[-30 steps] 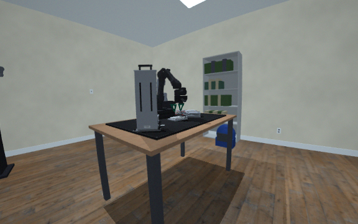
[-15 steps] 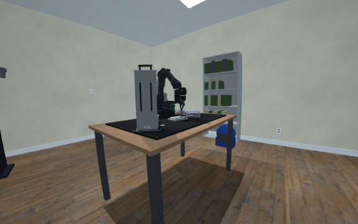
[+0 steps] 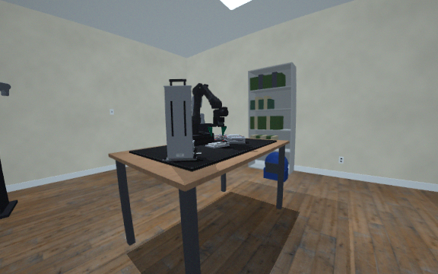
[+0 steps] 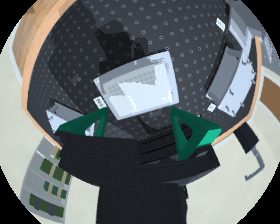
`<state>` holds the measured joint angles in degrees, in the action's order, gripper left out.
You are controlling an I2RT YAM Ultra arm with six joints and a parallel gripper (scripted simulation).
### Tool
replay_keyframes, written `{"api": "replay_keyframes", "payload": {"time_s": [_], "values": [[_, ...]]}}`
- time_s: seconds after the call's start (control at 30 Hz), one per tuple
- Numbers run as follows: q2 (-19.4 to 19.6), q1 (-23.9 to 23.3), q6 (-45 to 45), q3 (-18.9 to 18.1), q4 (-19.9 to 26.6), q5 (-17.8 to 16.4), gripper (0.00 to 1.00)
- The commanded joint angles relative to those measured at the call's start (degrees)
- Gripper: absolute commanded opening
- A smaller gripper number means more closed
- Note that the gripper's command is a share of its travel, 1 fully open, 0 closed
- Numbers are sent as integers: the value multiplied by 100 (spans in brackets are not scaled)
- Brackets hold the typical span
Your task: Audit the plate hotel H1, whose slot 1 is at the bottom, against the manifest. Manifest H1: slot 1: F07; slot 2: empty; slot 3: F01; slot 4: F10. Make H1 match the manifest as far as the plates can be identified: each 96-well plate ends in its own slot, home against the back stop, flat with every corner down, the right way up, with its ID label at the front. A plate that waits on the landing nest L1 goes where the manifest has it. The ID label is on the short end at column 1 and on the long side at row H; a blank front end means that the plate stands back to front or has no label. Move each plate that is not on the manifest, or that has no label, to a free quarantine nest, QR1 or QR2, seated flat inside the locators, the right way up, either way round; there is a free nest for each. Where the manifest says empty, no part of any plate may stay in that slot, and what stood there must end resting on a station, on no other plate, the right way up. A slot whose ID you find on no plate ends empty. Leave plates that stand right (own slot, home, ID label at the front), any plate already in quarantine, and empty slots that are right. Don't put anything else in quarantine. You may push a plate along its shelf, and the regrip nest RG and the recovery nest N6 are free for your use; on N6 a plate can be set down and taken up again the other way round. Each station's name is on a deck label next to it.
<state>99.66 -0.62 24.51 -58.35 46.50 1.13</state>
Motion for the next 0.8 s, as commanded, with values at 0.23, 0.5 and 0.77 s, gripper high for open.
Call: {"api": "replay_keyframes", "payload": {"time_s": [0.23, 0.5, 0.77], "values": [[-42, 0, 1230, -22, 1, -1, 100], [-42, 0, 2299, -22, 1, -1, 100], [-42, 0, 3521, -22, 2, 0, 100]]}}
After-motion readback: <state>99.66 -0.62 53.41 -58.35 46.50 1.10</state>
